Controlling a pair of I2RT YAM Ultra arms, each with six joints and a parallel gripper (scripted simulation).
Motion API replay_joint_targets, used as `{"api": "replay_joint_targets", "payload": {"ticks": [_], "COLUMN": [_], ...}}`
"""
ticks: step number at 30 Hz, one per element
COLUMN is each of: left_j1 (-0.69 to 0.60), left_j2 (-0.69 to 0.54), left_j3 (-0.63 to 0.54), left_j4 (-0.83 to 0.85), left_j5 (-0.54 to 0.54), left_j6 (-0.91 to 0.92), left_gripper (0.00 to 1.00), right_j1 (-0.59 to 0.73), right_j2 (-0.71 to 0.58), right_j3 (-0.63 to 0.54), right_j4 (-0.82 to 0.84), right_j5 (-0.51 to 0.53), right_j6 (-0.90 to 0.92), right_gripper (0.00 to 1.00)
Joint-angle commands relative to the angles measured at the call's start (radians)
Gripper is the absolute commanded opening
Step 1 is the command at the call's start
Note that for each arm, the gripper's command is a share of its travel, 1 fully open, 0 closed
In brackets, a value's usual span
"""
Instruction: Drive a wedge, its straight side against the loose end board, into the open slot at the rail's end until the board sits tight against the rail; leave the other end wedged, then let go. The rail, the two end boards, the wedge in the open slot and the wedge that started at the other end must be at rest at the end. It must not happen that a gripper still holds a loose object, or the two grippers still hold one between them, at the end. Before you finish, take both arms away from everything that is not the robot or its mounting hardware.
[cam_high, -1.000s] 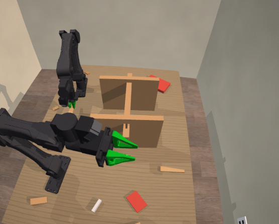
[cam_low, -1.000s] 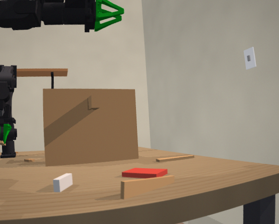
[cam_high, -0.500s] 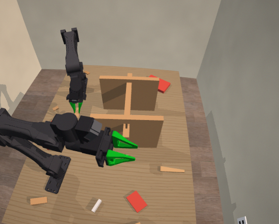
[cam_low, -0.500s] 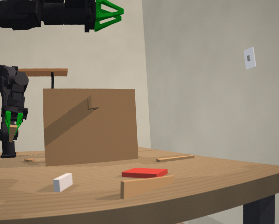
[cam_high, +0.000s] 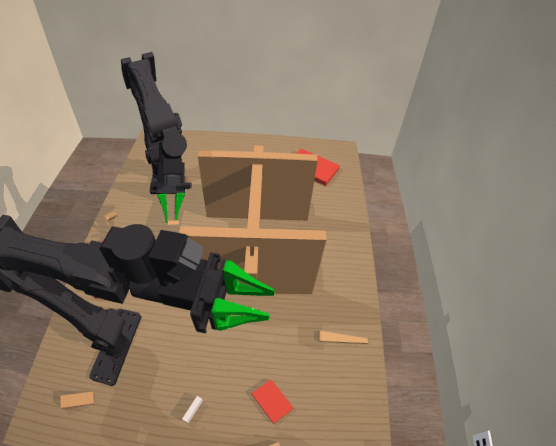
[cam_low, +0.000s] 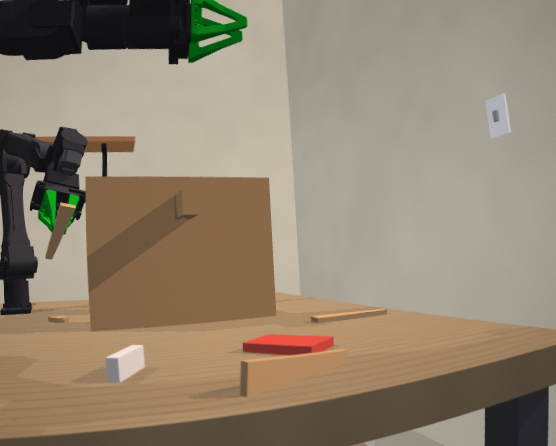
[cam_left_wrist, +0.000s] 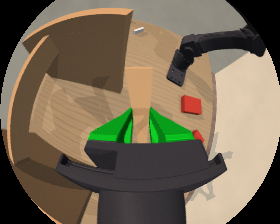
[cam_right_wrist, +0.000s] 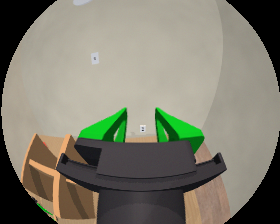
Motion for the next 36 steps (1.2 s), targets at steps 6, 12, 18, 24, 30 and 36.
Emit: {"api": "replay_joint_targets", "payload": {"ticks": [6, 12, 18, 24, 30, 36], "left_j1": [0.118, 0.202, 0.251, 0.322, 0.382, 0.403], "left_j2": [-0.054, -0.079, -0.008, 0.026, 0.070, 0.162], "left_j3": [0.047, 0.048, 0.049, 0.052, 0.049, -0.014], "left_j4": [0.195, 0.305, 0.448, 0.647, 0.825, 0.922], "left_j5": [0.095, 0.148, 0.158, 0.190, 0.216, 0.382], "left_j6": [-0.023, -0.036, -0.042, -0.050, -0.061, -0.077], "left_gripper": [0.01, 0.01, 0.01, 0.01, 0.01, 0.01], "right_j1": [0.004, 0.004, 0.004, 0.004, 0.004, 0.004], "right_j2": [-0.003, -0.003, -0.003, -0.003, -0.003, -0.003], "right_j3": [0.039, 0.039, 0.039, 0.039, 0.039, 0.039], "right_j4": [0.004, 0.004, 0.004, 0.004, 0.004, 0.004], "right_j5": [0.004, 0.004, 0.004, 0.004, 0.004, 0.004], "right_j6": [-0.008, -0.008, -0.008, -0.008, -0.008, -0.008], "right_gripper": [0.39, 0.39, 0.39, 0.39, 0.39, 0.39]}}
